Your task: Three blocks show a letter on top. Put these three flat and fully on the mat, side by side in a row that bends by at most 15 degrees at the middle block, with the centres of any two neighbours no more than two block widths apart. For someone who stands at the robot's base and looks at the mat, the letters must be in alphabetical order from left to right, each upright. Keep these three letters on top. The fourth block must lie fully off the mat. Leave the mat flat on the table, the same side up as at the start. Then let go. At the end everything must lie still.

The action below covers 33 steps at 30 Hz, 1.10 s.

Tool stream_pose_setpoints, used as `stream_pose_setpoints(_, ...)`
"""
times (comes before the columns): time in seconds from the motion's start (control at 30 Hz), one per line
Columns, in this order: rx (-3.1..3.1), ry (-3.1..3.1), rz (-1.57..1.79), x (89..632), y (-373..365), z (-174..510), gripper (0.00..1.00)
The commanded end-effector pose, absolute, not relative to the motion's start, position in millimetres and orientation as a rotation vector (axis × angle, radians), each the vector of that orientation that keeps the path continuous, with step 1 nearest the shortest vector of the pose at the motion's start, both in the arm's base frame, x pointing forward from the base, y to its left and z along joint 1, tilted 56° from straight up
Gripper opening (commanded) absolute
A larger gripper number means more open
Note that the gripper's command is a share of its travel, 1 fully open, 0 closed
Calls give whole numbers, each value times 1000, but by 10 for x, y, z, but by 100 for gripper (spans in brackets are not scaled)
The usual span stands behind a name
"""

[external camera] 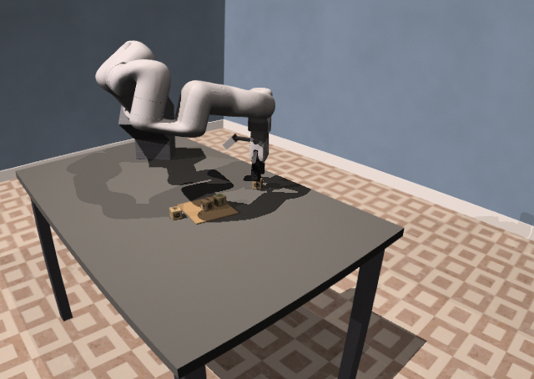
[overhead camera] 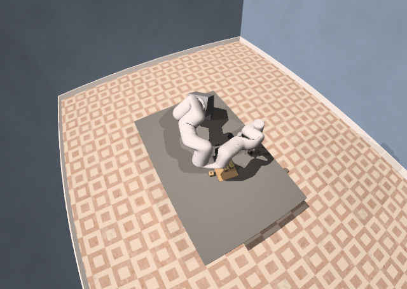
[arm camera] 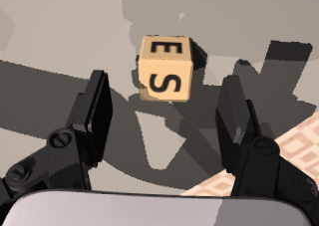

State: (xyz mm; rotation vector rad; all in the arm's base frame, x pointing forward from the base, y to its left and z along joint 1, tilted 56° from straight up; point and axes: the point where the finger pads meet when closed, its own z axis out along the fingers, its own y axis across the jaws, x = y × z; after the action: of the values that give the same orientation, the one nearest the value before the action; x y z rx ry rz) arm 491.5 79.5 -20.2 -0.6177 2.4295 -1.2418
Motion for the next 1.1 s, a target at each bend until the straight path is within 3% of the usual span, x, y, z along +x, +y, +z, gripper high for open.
stream_pose_setpoints(0.0,-621,2428,-1237,4914,822,-196,69)
stream_pose_setpoints(1.07,-621,2428,-1237,4966,750,-255,69)
